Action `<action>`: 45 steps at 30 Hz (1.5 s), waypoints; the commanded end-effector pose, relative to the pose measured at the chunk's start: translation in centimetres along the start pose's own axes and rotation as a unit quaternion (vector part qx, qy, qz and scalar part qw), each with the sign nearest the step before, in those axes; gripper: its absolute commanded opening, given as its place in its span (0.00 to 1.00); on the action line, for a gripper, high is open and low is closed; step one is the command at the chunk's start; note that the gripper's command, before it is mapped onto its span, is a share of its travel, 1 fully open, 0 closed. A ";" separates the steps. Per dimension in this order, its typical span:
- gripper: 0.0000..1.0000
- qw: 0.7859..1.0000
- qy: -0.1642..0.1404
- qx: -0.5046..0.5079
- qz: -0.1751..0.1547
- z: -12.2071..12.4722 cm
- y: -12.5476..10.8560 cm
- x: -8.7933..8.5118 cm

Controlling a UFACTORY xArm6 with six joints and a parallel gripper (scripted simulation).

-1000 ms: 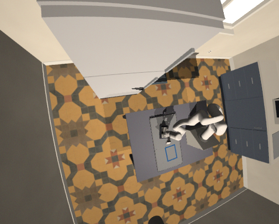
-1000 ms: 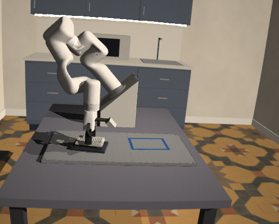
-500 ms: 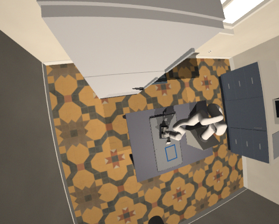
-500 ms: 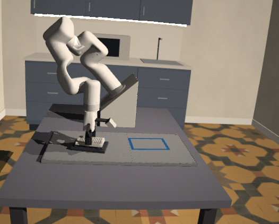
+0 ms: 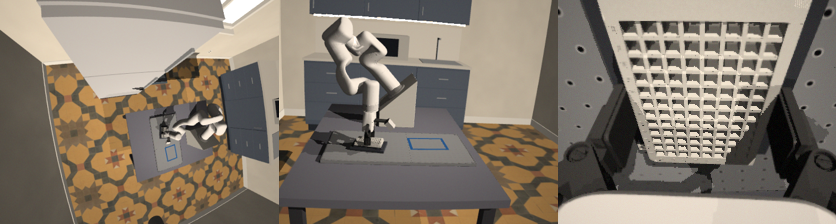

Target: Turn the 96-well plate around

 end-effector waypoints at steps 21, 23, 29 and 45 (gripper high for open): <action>0.00 1.000 -0.002 0.000 0.000 0.1 0.0 0.3; 0.00 1.000 -0.002 0.000 0.000 0.1 0.0 0.3; 0.00 1.000 -0.002 0.000 0.000 0.1 0.0 0.4; 1.00 1.000 -0.002 0.000 0.000 0.1 0.0 0.6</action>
Point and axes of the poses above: the point where the finger pads meet when closed, its own x axis out along the fingers, its own z axis across the jaws, y = z × x, the point moved 8 cm from there along -x, back along the fingers, and after that the axes turned 15 degrees about -x, right-handed, at the moved point
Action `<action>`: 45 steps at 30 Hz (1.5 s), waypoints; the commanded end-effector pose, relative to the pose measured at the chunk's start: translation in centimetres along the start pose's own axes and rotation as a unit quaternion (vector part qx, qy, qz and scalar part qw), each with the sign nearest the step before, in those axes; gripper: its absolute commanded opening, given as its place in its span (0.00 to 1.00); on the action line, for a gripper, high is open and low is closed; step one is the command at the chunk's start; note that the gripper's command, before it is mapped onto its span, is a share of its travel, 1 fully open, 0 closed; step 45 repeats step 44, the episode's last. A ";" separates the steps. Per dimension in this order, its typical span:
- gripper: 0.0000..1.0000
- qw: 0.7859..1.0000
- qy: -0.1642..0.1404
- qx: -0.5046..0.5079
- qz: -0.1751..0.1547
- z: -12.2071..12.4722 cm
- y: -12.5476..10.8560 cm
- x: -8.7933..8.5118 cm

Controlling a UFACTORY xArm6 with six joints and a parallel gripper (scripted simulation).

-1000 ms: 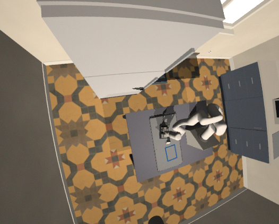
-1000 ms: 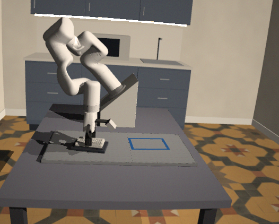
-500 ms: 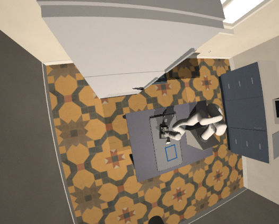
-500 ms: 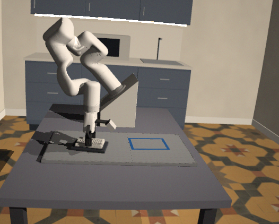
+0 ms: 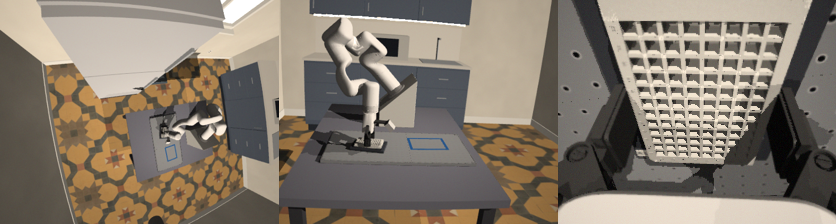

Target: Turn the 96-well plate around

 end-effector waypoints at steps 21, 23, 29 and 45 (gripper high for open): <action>1.00 1.000 -0.002 0.000 0.000 0.1 0.0 0.0; 1.00 1.000 -0.002 0.000 0.000 0.1 0.0 0.0; 1.00 1.000 -0.002 0.000 0.000 0.1 0.0 0.0; 1.00 1.000 -0.001 0.000 0.000 0.1 0.0 -1.6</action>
Point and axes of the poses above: the point where the finger pads meet when closed, its own x axis out along the fingers, its own z axis across the jaws, y = z × x, the point moved 8 cm from there along -x, back along the fingers, and after that the axes turned 15 degrees about -x, right-handed, at the moved point
